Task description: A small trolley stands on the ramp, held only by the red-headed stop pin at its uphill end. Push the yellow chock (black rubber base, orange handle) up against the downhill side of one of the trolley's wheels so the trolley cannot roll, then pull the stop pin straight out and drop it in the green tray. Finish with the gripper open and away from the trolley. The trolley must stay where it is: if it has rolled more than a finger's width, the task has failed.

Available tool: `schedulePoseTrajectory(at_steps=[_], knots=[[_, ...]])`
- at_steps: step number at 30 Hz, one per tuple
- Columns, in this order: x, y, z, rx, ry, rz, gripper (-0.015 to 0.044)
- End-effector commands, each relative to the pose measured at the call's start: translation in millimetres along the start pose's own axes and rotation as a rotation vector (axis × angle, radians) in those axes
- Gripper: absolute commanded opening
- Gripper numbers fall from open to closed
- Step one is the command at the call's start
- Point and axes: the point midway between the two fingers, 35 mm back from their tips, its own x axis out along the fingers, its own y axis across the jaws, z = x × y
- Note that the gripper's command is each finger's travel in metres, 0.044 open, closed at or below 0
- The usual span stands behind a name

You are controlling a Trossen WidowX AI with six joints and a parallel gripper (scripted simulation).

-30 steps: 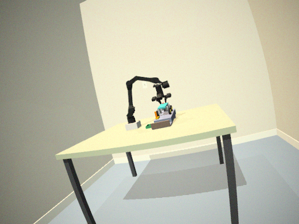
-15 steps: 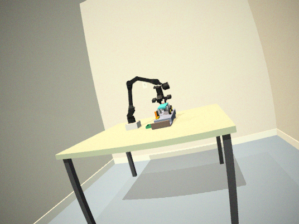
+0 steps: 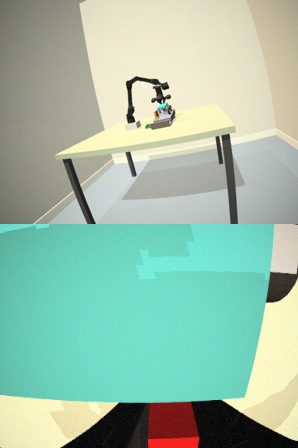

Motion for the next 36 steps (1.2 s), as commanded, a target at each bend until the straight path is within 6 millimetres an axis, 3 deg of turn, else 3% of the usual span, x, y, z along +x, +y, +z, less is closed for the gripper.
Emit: schedulePoseTrajectory(at_steps=[1, 36], knots=[[-4.3, 0.2, -0.8, 0.004, -0.001, 0.001, 0.0000], [-29.9, -1.9, -2.2, 0.006, -0.002, 0.000, 0.0000]])
